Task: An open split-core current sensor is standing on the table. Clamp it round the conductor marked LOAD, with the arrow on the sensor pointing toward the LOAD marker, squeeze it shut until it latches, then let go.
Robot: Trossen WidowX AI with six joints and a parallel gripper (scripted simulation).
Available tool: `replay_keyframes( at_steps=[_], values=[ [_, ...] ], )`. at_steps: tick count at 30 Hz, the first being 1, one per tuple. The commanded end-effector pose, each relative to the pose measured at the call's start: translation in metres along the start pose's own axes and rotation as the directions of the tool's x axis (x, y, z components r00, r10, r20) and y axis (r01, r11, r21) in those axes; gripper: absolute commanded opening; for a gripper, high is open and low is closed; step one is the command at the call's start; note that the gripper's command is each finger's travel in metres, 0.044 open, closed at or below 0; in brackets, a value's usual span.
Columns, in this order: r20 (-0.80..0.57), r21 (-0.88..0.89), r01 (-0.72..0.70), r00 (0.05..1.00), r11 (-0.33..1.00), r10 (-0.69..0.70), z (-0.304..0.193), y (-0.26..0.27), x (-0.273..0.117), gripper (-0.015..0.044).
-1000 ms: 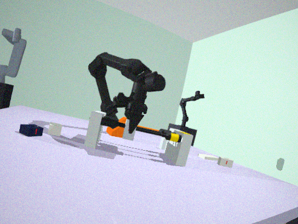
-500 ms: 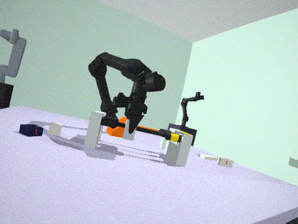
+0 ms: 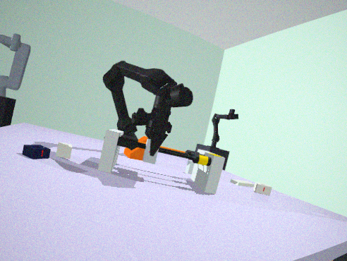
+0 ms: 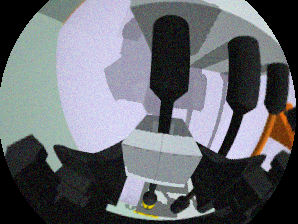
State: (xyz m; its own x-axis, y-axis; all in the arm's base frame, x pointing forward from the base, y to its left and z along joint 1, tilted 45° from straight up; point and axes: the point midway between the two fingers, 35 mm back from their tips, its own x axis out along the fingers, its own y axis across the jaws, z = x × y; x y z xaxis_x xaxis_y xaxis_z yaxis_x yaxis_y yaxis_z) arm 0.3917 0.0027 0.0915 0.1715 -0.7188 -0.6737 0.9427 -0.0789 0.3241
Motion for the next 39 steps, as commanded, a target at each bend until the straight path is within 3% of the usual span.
replay_keyframes(
  at_steps=[1,21,28,36,39],
  values=[
    [-0.001,0.000,0.001,1.000,1.000,-0.001,0.000,0.000,0.000,0.0264],
    [-0.001,0.000,0.001,1.000,1.000,-0.001,0.000,0.000,0.000,0.0264],
    [-0.001,0.000,0.001,1.000,1.000,-0.001,0.000,0.000,0.000,0.0440],
    [-0.001,0.000,0.001,1.000,1.000,-0.001,0.000,0.000,0.000,0.0440],
    [-0.002,0.001,-0.025,1.000,1.000,0.025,-0.002,-0.001,-0.025,0.0440]
  ],
)
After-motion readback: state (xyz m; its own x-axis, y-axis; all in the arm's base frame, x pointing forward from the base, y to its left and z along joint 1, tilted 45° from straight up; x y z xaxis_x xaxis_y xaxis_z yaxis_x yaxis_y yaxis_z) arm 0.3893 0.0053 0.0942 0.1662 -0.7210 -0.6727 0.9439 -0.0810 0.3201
